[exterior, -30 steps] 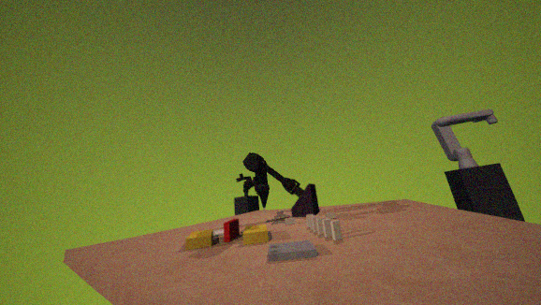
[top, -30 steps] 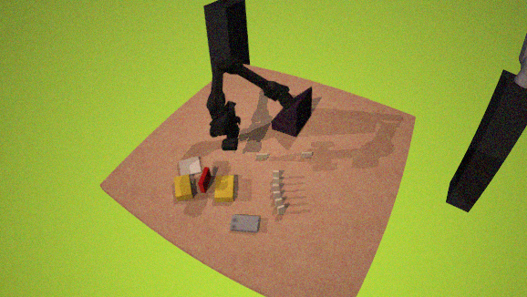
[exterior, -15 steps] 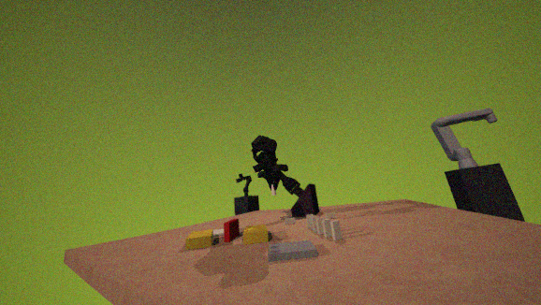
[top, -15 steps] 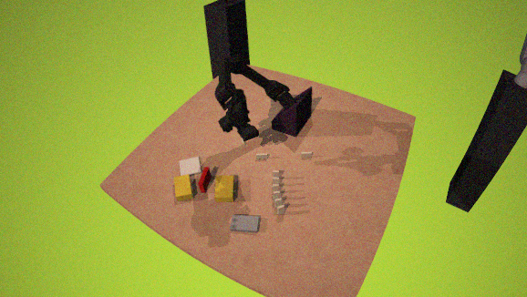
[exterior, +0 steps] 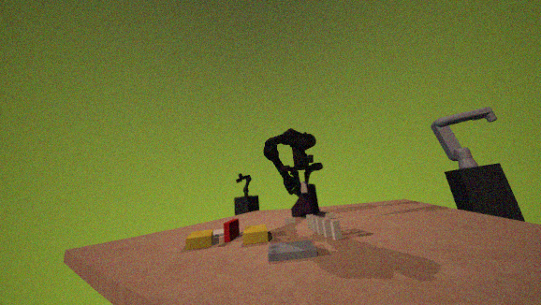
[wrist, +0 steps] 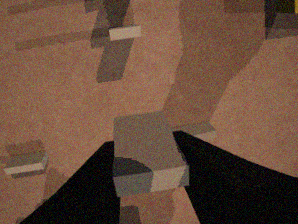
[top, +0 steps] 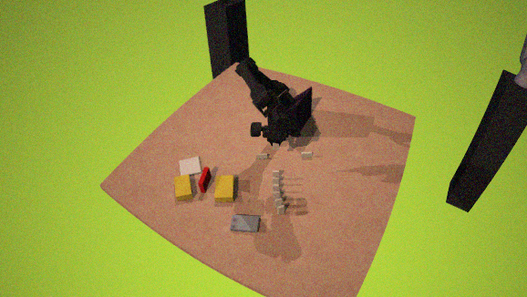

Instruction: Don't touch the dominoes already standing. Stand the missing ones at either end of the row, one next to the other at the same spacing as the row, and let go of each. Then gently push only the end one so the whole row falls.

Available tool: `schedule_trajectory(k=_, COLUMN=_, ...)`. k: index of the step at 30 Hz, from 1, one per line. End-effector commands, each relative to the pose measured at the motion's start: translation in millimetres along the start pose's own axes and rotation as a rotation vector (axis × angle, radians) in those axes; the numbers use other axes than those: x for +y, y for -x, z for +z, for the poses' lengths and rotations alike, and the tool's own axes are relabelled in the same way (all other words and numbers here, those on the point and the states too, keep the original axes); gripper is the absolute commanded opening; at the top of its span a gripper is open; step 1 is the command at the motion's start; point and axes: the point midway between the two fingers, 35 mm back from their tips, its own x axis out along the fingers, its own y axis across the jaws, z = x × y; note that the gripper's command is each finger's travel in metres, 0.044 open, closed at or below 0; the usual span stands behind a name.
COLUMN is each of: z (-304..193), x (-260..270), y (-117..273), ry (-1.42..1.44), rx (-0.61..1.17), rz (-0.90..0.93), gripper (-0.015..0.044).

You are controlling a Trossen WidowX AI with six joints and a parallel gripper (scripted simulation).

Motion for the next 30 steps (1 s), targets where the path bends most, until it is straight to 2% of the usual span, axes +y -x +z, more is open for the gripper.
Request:
schedule_trajectory(k=1, z=3, x=-2, y=-3, ry=0.007, rx=-0.006, rz=0.009, gripper=0.0107)
schedule_trajectory(k=22, z=3, x=-2, y=-128, ry=0.007, rx=-0.005, rz=0.005, gripper=0.0107)
schedule_trajectory(k=30, z=2, x=-2, y=-131, ry=0.006, rx=-0.005, rz=0.004, gripper=0.0107)
